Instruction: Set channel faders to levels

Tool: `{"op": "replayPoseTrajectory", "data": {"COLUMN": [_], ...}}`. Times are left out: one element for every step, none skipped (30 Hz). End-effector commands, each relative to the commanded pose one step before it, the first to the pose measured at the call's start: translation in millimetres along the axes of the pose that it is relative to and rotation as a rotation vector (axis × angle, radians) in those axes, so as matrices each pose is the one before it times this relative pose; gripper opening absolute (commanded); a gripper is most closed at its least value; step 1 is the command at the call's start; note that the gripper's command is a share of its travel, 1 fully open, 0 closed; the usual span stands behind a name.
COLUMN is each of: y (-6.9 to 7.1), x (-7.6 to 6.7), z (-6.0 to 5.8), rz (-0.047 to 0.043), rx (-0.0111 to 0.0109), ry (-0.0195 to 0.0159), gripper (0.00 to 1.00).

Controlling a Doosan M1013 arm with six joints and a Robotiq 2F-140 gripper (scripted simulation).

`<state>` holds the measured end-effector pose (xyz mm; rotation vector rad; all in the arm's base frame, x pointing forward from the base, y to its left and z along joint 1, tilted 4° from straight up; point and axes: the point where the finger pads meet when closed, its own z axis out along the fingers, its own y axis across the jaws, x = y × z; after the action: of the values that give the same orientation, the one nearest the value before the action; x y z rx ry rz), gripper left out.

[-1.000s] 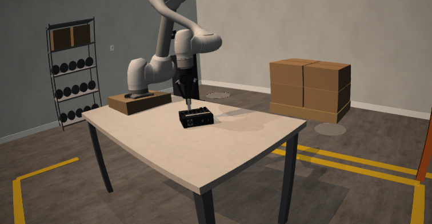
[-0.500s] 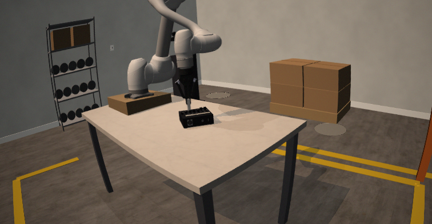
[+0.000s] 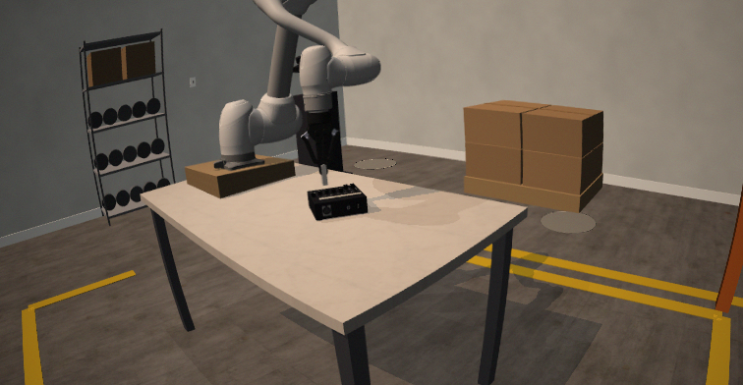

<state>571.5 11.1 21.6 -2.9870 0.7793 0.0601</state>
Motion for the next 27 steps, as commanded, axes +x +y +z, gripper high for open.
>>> {"op": "replayPoseTrajectory", "data": {"y": [-0.04,0.00,0.00,0.00,0.00,0.00,0.00,0.00,0.00,0.00,0.00,0.00,0.00,0.00,0.00,0.00,0.00,0.00,0.00,0.00,0.00,0.00,0.00,0.00,0.00,0.00,0.00], "x": [-0.02,0.00,0.00,0.00,0.00,0.00,0.00,0.00,0.00,0.00,0.00,0.00,0.00,0.00,0.00,0.00,0.00,0.00,0.00,0.00,0.00,0.00,0.00,0.00,0.00,0.00,0.00], "z": [-9.13,-2.91,-2.67,-2.38,0.00,0.00,-2.02,-1.63,-1.21,-0.81,-0.46,-0.18,-0.03,0.00,0.00,0.00,0.00,0.00,0.00,0.00,0.00,0.00,0.00,0.00,-0.02,-0.14,-0.35], "rz": [-0.00002,0.00000,0.00000,0.00000,0.00000,0.00000,0.00000,0.00000,0.00000,0.00000,0.00000,0.00000,0.00000,0.00000,0.00000,0.00000,0.00000,0.00000,0.00000,0.00000,0.00000,0.00000,0.00000,0.00000,0.00000,0.00000,0.00000], "rx": [0.00019,0.00000,0.00000,0.00000,0.00000,0.00000,0.00000,0.00000,0.00000,0.00000,0.00000,0.00000,0.00000,0.00000,0.00000,0.00000,0.00000,0.00000,0.00000,0.00000,0.00000,0.00000,0.00000,0.00000,0.00000,0.00000,0.00000], "ry": [-0.00012,0.00000,0.00000,0.00000,0.00000,0.00000,0.00000,0.00000,0.00000,0.00000,0.00000,0.00000,0.00000,0.00000,0.00000,0.00000,0.00000,0.00000,0.00000,0.00000,0.00000,0.00000,0.00000,0.00000,0.00000,0.00000,0.00000], "gripper": [0.00,0.00,0.00,0.00,0.00,0.00,0.00,0.00,0.00,0.00,0.00,0.00,0.00,0.00,0.00,0.00,0.00,0.00,0.00,0.00,0.00,0.00,0.00,0.00,1.00,1.00,1.00]}}
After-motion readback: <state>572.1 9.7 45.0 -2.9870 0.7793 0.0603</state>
